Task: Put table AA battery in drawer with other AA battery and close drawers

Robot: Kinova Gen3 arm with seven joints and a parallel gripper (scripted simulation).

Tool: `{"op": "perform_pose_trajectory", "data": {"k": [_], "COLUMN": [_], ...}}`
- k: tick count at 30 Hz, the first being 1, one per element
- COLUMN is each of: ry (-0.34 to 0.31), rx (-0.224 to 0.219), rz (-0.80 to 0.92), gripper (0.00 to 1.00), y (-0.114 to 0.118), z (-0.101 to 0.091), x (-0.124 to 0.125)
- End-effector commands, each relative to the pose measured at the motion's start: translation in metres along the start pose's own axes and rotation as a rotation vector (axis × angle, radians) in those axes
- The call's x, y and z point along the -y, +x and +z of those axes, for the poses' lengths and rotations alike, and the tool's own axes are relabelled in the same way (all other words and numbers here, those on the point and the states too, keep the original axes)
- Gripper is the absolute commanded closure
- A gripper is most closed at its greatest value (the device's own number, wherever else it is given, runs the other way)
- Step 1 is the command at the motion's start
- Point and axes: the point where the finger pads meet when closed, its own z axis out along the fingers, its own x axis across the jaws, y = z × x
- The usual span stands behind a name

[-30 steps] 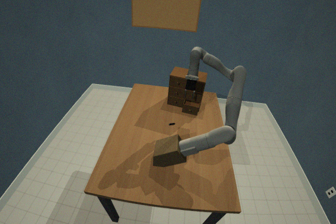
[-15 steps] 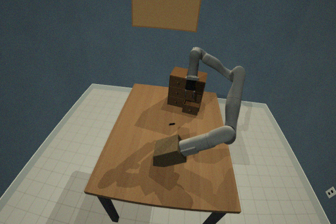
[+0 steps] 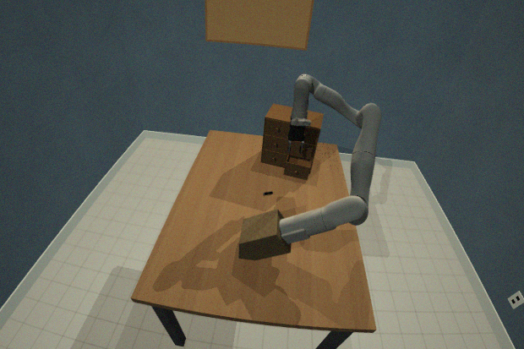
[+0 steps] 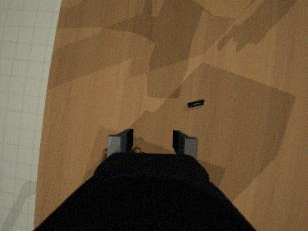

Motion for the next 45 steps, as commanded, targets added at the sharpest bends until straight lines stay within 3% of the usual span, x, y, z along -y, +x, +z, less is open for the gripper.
{"op": "perform_pose_trajectory", "data": {"k": [1, 45], "ry": [0.000, -0.025], "rx": [0.000, 0.043], "rz": [-0.014, -0.649], "gripper": [0.00, 0.00], "y": [0.001, -0.007], "z": [0.001, 0.031], "x": [0.000, -0.029]}}
